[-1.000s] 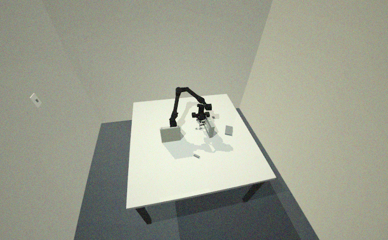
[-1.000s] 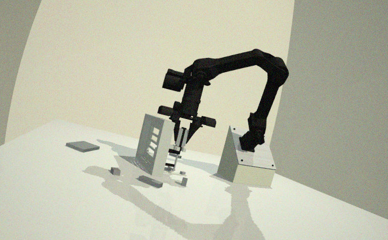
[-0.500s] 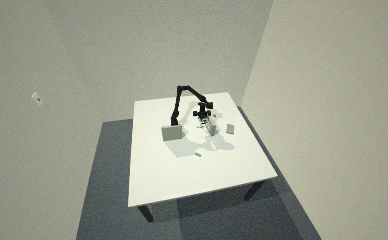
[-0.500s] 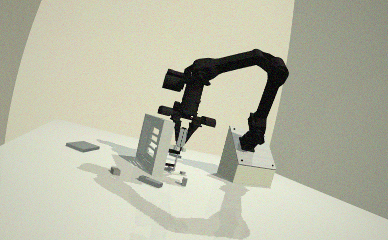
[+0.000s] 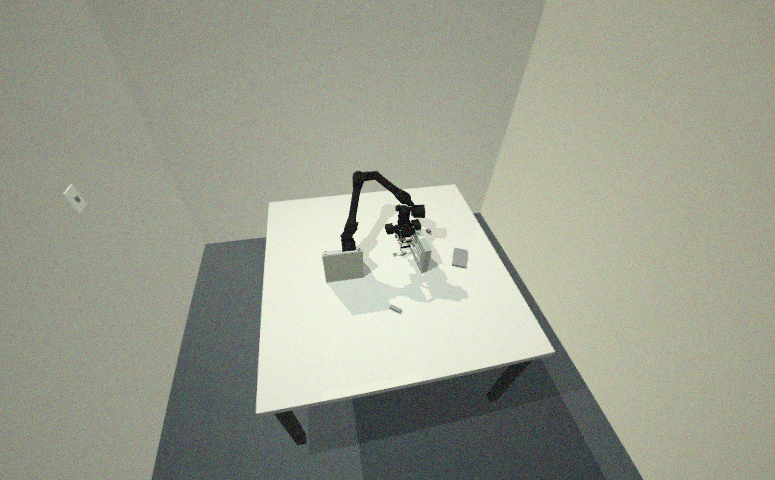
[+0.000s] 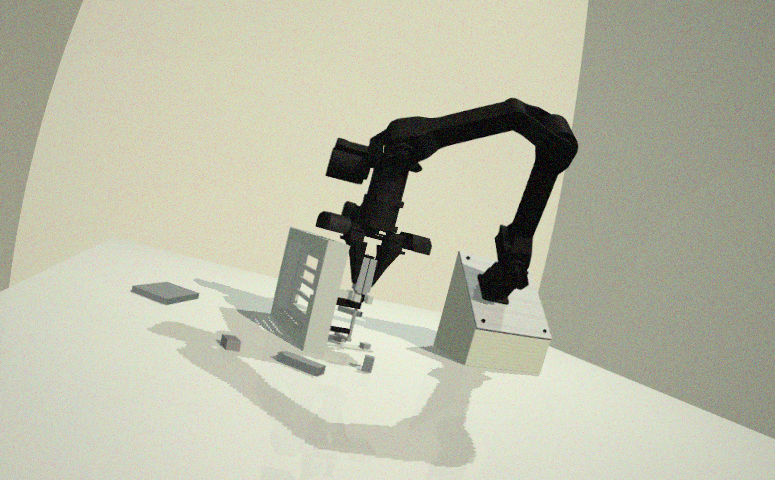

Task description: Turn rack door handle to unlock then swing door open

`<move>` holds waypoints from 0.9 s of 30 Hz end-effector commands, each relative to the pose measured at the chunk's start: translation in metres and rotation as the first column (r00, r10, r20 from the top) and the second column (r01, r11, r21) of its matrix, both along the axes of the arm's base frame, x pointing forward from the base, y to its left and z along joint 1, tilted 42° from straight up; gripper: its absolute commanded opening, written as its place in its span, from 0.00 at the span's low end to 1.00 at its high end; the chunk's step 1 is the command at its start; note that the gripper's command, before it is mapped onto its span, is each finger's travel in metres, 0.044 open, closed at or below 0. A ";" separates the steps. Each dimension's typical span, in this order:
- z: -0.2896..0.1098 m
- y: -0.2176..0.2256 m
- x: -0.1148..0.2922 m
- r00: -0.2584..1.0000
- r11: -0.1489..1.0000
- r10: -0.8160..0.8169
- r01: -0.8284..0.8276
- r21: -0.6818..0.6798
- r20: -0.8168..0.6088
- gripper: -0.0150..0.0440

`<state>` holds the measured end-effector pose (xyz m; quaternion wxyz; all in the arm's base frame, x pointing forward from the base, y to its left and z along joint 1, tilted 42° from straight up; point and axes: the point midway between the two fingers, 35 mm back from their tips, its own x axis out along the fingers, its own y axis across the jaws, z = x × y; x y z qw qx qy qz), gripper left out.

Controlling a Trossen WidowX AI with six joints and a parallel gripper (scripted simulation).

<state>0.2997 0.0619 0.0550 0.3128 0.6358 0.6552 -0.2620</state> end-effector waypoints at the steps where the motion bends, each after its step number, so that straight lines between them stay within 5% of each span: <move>1: -0.002 -0.003 -0.006 0.997 0.998 0.061 -0.061 -0.002 0.051 0.30; 27: -0.020 -0.022 -0.039 0.870 0.927 0.369 -0.369 -0.067 0.326 0.30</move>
